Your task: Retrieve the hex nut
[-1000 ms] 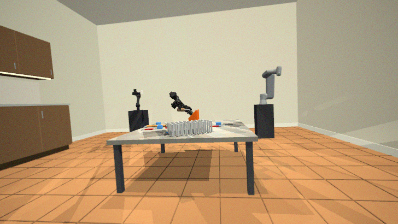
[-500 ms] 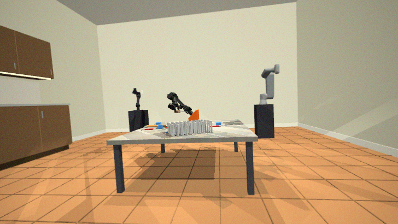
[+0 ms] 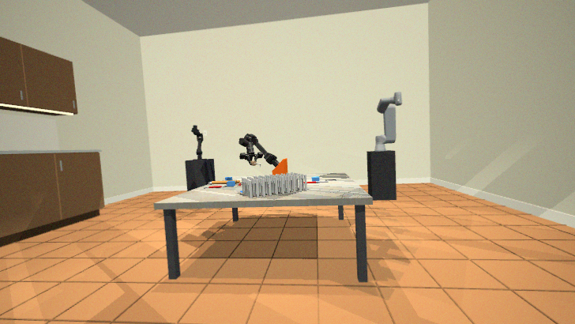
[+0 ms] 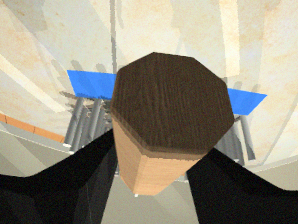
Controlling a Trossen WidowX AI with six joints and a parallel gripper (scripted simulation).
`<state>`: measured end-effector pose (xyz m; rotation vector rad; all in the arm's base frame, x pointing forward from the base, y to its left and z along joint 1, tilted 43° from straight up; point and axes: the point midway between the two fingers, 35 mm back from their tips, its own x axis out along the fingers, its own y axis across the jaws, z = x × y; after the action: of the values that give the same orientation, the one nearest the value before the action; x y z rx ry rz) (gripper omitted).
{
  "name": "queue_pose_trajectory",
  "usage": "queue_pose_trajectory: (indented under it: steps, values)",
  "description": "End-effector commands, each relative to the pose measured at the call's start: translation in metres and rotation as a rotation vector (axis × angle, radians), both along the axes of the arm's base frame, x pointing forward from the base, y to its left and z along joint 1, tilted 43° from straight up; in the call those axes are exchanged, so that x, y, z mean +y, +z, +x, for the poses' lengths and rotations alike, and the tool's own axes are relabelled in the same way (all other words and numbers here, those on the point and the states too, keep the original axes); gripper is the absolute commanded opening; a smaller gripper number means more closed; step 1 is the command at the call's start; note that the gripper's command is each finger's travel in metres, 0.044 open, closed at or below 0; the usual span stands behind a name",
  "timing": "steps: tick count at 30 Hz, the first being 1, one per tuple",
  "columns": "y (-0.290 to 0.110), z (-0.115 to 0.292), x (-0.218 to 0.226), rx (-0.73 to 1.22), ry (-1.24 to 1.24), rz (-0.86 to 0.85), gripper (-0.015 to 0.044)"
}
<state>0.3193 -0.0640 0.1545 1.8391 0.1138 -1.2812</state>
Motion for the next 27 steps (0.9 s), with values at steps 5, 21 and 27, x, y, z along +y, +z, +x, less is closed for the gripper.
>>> queue_pose_trajectory:
  steps: [5,21,27]
  values:
    - [-0.035,0.006,-0.027,0.014,0.003,0.012,0.0]
    - [-0.105,-0.007,-0.097,0.007,0.006,0.004,0.0]
    - [-0.108,-0.007,-0.099,0.006,0.007,0.003,0.0]
